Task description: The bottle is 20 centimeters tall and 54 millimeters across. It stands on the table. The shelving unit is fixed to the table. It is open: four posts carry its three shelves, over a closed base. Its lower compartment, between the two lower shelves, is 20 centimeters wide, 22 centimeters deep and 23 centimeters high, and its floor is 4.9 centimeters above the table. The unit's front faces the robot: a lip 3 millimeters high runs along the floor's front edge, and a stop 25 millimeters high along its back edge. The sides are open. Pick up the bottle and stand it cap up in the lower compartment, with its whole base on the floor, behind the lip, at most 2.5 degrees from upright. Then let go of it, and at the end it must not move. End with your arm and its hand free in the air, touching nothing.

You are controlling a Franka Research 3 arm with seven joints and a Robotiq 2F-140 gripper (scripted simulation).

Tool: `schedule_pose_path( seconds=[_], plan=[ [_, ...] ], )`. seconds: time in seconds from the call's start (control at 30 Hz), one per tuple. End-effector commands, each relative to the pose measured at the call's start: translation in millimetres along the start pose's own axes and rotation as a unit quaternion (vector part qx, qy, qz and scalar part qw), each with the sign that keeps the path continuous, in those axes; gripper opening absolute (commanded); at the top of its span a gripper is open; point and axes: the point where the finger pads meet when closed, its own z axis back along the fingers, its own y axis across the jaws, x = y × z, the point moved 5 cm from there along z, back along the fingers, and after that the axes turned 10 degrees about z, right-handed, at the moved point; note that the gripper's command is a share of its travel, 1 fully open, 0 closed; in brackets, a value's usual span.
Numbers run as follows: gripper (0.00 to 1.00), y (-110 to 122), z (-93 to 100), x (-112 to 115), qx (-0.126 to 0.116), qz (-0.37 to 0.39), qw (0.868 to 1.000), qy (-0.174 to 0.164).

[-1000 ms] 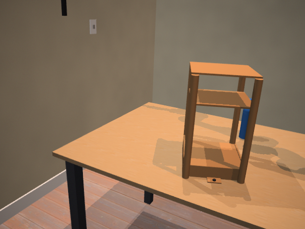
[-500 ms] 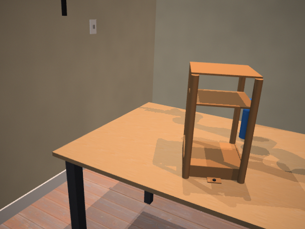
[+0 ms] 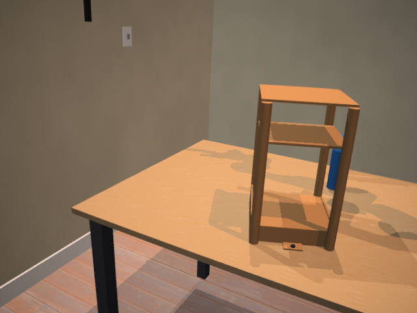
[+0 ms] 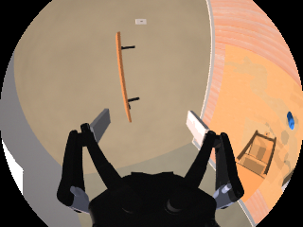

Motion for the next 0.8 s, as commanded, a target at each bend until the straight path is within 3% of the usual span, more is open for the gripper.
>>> schedule_pose_path(
  seconds=[0.0, 0.13, 0.17, 0.23, 0.27, 0.37, 0.4, 0.5, 0.6, 0.63, 0.77],
  plan=[
    [1.00, 28.2, -12.9, 14.8, 0.052, -0.065, 0.997, -0.008],
    [1.00, 28.2, -12.9, 14.8, 0.052, -0.065, 0.997, -0.008],
    [1.00, 53.1, -20.7, 23.0, 0.086, -0.084, 0.993, -0.007],
    [1.00, 53.1, -20.7, 23.0, 0.086, -0.084, 0.993, -0.007],
    [1.00, 66.3, -23.9, 27.0, 0.103, -0.094, 0.990, -0.005],
    [1.00, 66.3, -23.9, 27.0, 0.103, -0.094, 0.990, -0.005],
    [1.00, 87.4, -27.5, 32.7, 0.131, -0.111, 0.985, -0.001],
    [1.00, 103.6, -29.2, 36.7, 0.153, -0.124, 0.981, 0.004],
    [1.00, 103.6, -29.2, 36.7, 0.153, -0.124, 0.981, 0.004],
    [1.00, 122.9, -30.0, 41.0, 0.178, -0.140, 0.974, 0.010],
    [1.00, 138.6, -29.6, 44.0, 0.198, -0.153, 0.968, 0.017]
  ],
)
